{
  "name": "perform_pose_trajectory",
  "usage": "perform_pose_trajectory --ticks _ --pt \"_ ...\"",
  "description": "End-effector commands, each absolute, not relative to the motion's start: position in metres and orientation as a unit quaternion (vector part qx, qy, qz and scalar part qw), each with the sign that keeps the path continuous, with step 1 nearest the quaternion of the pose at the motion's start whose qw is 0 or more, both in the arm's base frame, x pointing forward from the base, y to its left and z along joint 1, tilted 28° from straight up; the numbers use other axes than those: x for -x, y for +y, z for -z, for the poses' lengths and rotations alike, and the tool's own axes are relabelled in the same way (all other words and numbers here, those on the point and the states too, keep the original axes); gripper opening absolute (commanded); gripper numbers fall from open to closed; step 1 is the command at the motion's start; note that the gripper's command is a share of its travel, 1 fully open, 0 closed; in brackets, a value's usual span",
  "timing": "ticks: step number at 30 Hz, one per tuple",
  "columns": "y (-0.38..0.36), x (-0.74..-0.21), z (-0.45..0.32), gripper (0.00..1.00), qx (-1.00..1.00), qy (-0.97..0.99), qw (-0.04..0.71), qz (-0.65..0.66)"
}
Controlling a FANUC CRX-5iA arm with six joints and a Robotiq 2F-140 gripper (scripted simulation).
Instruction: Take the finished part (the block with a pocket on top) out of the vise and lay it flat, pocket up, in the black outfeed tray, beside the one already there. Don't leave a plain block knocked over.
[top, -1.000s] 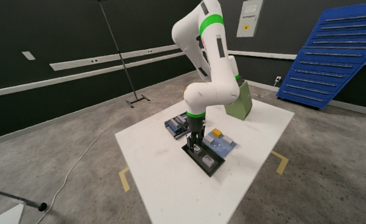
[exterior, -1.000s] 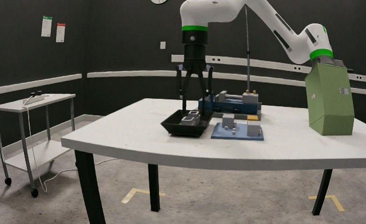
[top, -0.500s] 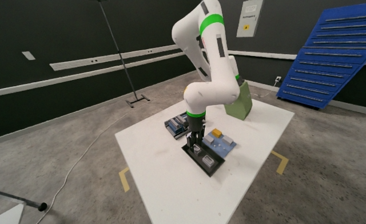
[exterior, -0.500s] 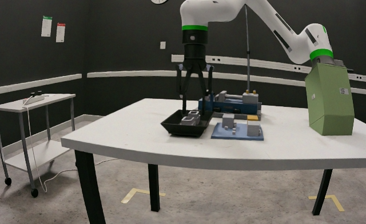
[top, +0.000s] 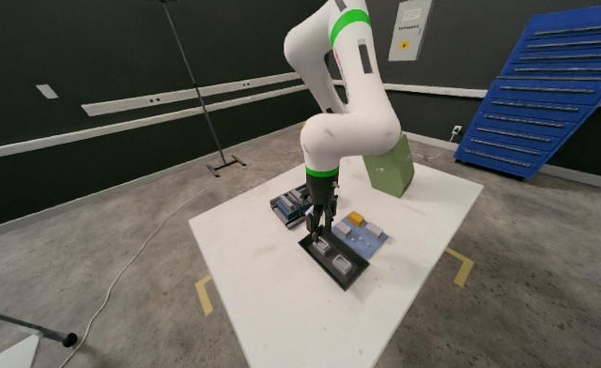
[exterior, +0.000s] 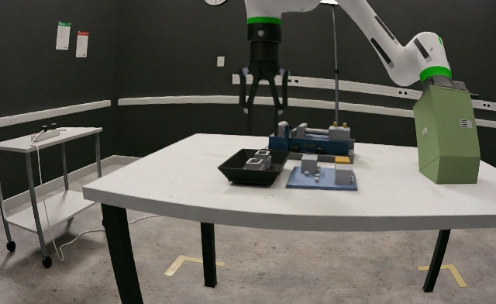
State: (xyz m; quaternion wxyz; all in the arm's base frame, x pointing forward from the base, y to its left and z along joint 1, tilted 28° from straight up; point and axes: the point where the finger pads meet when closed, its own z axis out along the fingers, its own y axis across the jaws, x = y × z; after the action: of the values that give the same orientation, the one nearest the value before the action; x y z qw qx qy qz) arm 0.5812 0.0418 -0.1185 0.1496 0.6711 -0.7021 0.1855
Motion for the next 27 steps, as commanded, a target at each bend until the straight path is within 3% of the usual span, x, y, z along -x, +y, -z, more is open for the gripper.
perform_pose_trajectory --ticks 1,14,27 --pt "0.046 -0.581 0.111 0.46 -0.671 -0.702 0.149 -0.186" --pt "0.077 -0.579 0.052 0.46 -0.671 -0.702 0.149 -0.186" --pt "0.083 -0.578 0.04 0.46 -0.671 -0.702 0.149 -0.186"
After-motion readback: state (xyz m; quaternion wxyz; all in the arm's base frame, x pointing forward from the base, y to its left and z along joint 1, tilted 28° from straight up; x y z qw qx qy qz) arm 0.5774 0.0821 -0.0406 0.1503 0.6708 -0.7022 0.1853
